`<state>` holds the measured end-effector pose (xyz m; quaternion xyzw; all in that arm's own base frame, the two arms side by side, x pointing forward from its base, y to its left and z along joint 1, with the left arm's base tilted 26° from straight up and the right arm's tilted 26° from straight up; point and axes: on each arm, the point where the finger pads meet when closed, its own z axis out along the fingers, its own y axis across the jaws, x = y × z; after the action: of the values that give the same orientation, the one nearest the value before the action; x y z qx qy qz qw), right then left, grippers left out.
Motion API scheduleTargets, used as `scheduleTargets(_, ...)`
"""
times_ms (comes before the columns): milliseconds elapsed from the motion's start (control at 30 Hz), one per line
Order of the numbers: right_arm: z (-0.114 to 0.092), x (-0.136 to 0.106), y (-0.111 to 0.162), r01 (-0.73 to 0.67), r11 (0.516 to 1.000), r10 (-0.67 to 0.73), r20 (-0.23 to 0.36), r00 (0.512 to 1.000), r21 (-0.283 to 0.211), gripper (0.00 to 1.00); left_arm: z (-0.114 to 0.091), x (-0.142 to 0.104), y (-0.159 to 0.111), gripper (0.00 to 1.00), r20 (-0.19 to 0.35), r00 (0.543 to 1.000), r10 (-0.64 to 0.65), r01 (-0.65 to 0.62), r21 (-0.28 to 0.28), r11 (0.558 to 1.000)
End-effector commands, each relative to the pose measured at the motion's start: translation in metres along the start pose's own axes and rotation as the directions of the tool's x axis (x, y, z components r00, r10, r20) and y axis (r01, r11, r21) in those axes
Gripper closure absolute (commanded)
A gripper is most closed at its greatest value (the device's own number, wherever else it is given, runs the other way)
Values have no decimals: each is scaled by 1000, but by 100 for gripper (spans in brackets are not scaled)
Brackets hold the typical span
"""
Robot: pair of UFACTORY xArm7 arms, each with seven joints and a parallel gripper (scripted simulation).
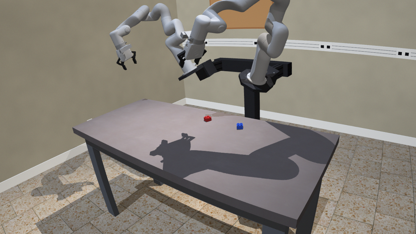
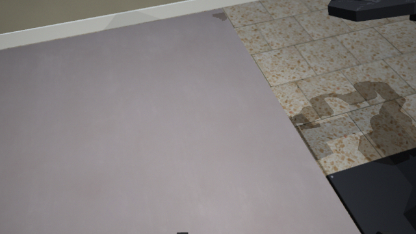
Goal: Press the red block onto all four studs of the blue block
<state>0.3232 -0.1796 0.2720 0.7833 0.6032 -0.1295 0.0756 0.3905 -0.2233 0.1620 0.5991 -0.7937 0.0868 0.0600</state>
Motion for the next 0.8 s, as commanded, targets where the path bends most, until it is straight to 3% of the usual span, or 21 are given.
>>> scheduleTargets(0,-2,-54,-11,-215,977,215,-23,976,-2,0,-1,1,-1,0,0,1000,1,-1,2,1000)
scheduleTargets(33,-2,-54,-11,-215,977,215,-23,976,-2,0,-1,1,-1,0,0,1000,1,-1,2,1000)
scheduleTargets(67,-2,-87,-22,-381,924,381,-41,924,5,0,-1,1,-1,0,0,1000,1,-1,2,1000)
scheduleTargets(100,-3,-103,-30,-417,909,417,-44,908,7,0,-1,1,-1,0,0,1000,1,-1,2,1000)
scheduleTargets(167,-3,-121,-43,-501,865,501,-51,864,11,0,-1,1,-1,0,0,1000,1,-1,2,1000)
scheduleTargets(267,-4,-159,-69,-654,756,654,-64,754,21,0,-1,1,-1,0,0,1000,1,-1,2,1000)
scheduleTargets(400,-8,-203,-109,-817,576,816,-76,572,34,0,-1,1,-1,0,0,1000,1,-1,2,1000)
scheduleTargets(533,-14,-241,-155,-932,360,931,-86,356,45,0,-1,1,-1,0,0,1000,1,-1,2,1000)
scheduleTargets(600,-14,-241,-155,-932,360,931,-86,356,45,0,-1,1,-1,0,0,1000,1,-1,2,1000)
scheduleTargets(633,-17,-256,-175,-980,193,978,-91,187,54,0,-1,1,-1,0,0,1000,1,-1,2,1000)
scheduleTargets(700,-20,-268,-195,-991,121,989,-93,115,57,0,-1,1,-1,0,0,1000,1,-1,2,1000)
scheduleTargets(767,-24,-277,-213,-998,14,995,-96,9,60,0,-1,1,-1,0,0,1000,1,-1,2,1000)
